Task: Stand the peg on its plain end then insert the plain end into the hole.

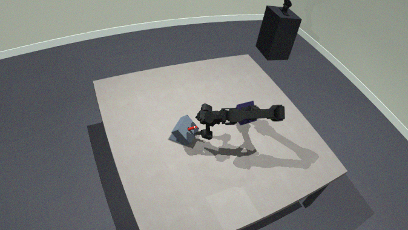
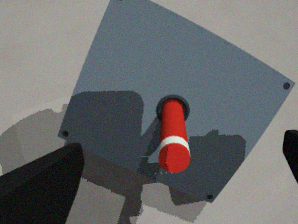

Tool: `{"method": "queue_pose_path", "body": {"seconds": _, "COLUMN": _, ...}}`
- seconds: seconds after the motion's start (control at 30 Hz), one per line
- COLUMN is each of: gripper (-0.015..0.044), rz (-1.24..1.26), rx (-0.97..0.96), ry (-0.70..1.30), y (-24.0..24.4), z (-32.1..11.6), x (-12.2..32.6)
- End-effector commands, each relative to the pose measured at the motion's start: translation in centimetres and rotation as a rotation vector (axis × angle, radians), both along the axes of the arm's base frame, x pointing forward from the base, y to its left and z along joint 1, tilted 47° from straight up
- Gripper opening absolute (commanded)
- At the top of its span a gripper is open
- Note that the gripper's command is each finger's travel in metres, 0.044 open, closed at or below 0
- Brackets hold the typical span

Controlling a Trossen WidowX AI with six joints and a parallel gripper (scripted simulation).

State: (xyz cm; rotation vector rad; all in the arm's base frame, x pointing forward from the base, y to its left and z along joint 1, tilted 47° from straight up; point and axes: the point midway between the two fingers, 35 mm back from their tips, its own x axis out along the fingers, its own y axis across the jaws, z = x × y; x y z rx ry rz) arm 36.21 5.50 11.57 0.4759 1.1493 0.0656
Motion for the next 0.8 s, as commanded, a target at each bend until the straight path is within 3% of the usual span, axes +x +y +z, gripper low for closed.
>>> {"method": "queue_pose_path", "body": {"seconds": 0.0, "gripper": 0.0440, "rz": 0.004, "rx": 0.001, "ry": -0.004, "y": -0.3, "z": 1.0, "x": -0.4}}
{"method": "queue_pose_path", "body": {"seconds": 0.77, "gripper": 0.0440, "rz": -0.001, "rx": -0.001, "ry": 0.001, "y": -1.9, "z": 5.1, "x": -2.4}}
